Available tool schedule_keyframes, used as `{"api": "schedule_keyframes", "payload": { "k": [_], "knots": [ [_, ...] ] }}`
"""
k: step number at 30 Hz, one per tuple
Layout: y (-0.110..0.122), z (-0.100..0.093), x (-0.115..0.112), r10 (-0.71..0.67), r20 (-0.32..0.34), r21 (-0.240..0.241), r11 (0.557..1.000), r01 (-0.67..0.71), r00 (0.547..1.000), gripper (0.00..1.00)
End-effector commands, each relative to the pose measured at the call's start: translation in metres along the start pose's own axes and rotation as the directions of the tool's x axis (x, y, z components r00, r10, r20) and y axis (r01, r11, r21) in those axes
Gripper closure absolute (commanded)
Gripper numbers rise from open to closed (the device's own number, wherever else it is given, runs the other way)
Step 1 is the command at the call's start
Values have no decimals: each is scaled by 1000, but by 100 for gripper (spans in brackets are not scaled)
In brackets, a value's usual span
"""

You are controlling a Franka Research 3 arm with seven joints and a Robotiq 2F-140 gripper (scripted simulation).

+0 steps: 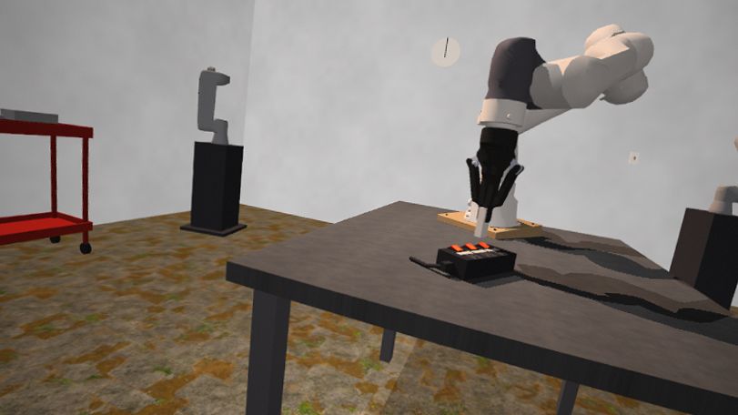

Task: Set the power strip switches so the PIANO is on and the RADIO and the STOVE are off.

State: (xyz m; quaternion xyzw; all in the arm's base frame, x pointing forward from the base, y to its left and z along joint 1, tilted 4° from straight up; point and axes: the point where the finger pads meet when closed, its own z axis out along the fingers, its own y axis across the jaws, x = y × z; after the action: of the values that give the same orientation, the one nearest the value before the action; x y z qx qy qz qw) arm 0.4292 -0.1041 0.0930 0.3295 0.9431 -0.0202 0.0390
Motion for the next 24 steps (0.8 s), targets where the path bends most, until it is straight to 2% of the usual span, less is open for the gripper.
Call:
{"api": "schedule_keyframes", "payload": {
  "k": [1, 24],
  "knots": [
    [3, 3, 3, 120, -15, 1, 993, -120, 993, 100],
    [4, 9, 3, 120, -15, 1, 993, -120, 993, 100]
  ]
}}
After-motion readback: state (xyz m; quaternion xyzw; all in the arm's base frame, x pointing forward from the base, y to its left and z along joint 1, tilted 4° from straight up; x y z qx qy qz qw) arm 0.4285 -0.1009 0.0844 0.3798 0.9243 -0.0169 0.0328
